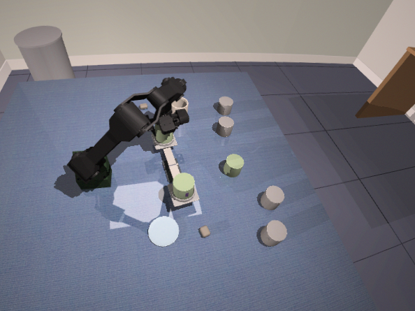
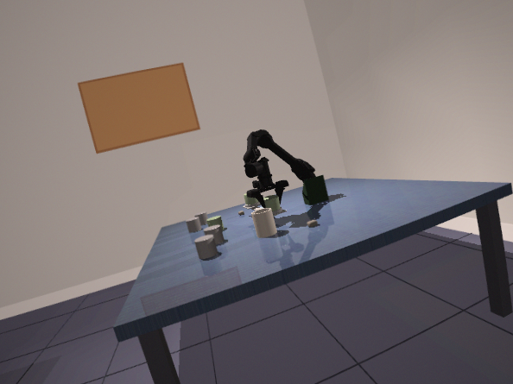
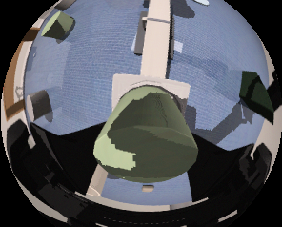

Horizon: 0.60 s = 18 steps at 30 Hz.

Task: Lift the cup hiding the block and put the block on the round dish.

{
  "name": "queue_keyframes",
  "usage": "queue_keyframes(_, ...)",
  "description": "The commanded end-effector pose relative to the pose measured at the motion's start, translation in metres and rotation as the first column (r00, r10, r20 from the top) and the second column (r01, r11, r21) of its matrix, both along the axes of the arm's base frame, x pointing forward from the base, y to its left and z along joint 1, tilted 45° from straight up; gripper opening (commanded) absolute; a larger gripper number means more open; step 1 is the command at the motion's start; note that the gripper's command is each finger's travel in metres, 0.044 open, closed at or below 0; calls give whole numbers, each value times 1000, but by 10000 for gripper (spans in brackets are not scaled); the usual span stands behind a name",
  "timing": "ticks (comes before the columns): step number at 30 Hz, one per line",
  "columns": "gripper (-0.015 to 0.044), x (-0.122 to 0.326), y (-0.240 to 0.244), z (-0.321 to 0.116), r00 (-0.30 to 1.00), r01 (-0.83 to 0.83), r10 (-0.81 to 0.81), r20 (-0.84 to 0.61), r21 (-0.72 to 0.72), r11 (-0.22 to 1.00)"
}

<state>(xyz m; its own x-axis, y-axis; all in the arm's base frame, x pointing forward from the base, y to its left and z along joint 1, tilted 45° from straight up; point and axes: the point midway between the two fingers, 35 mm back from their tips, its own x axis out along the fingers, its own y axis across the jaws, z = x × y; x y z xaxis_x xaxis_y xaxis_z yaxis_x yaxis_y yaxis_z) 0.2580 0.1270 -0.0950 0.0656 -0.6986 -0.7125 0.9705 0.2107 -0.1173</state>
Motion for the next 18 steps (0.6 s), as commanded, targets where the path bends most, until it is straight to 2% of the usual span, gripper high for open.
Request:
queue_keyframes(1, 0, 2, 6, 4, 1000, 4, -4, 8, 10, 1000)
queue_keyframes(18, 0, 2, 22, 18, 1000, 4, -4, 7, 11, 1000)
